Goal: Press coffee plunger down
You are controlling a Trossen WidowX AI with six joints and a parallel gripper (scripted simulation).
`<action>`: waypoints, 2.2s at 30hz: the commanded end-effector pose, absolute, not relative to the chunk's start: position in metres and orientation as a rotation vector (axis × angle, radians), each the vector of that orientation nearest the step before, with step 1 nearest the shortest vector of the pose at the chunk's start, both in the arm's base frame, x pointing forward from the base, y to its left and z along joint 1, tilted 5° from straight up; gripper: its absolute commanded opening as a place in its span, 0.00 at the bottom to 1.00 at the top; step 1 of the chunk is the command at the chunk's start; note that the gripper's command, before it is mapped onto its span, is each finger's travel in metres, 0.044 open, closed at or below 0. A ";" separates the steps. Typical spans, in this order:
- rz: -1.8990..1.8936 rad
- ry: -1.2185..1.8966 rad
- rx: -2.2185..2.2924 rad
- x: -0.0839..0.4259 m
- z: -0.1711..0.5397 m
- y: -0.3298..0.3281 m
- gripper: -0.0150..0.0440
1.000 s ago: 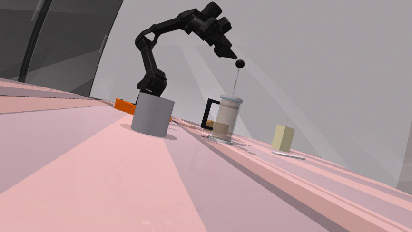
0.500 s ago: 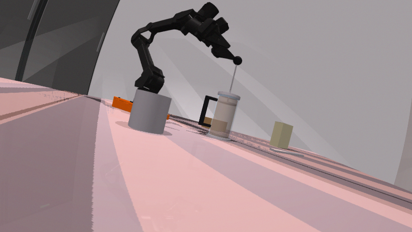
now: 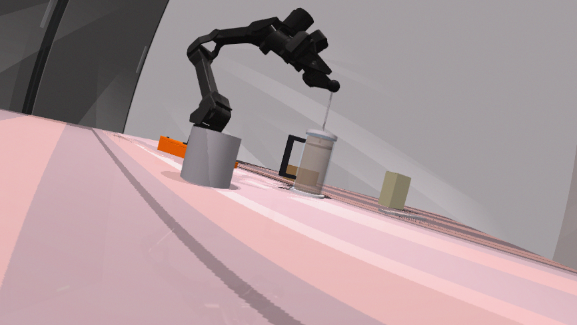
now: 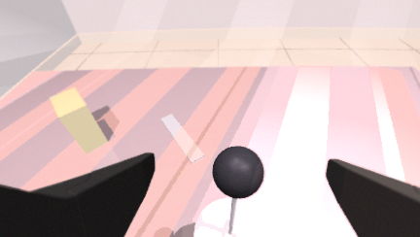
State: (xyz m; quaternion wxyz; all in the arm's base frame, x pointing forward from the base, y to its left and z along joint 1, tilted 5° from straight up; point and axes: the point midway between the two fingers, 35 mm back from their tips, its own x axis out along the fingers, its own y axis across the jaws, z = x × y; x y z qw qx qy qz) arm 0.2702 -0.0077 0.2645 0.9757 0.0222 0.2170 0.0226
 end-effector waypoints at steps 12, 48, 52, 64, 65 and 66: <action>0.043 0.448 0.051 0.280 0.257 -0.007 0.69; 0.043 0.448 0.051 0.287 0.226 -0.006 0.45; 0.043 0.448 0.052 0.288 0.219 -0.005 0.45; 0.043 0.448 0.052 0.292 0.200 -0.004 0.45; 0.043 0.448 0.052 0.292 0.198 -0.004 0.45; 0.043 0.448 0.052 0.293 0.196 -0.004 0.45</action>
